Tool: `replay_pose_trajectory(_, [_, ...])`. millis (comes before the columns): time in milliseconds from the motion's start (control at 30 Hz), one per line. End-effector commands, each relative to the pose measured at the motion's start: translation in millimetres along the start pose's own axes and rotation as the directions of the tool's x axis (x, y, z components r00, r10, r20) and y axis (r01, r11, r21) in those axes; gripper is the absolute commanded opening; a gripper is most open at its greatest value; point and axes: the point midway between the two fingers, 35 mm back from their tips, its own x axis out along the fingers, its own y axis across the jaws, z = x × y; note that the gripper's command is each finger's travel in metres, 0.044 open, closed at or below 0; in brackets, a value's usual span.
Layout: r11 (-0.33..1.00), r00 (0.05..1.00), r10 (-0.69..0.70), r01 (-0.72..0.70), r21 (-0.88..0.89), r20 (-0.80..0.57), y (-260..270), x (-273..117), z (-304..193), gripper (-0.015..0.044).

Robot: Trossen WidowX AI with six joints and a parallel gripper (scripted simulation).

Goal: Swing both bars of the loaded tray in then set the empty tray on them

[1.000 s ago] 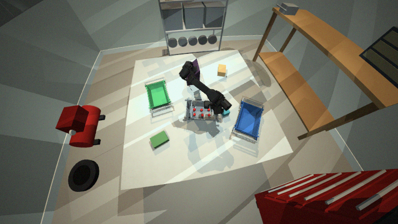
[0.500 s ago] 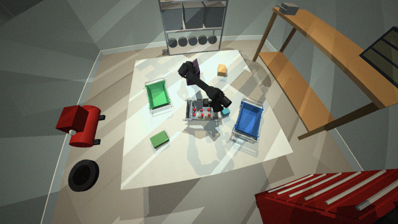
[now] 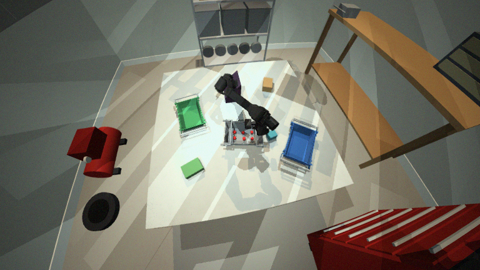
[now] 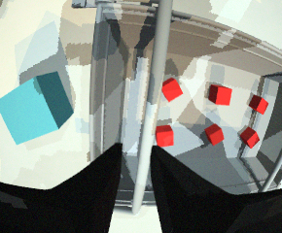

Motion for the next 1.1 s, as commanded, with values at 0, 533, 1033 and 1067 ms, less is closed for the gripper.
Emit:
replay_pose_trajectory(0, [1.000, 1.000, 0.000, 0.000, -0.002, 0.001, 0.7, 0.1, -0.2, 0.0087])
replay_pose_trajectory(533, [1.000, 1.000, 0.000, 0.000, 0.000, 0.000, 0.1, 0.0, -0.1, 0.0000])
replay_pose_trajectory(1033, [1.000, 1.000, 0.000, 0.000, 0.000, 0.000, 0.1, 0.0, -0.1, 0.0000])
replay_pose_trajectory(1067, [1.000, 1.000, 0.000, 0.000, 0.000, 0.000, 0.1, 0.0, -0.1, 0.0000])
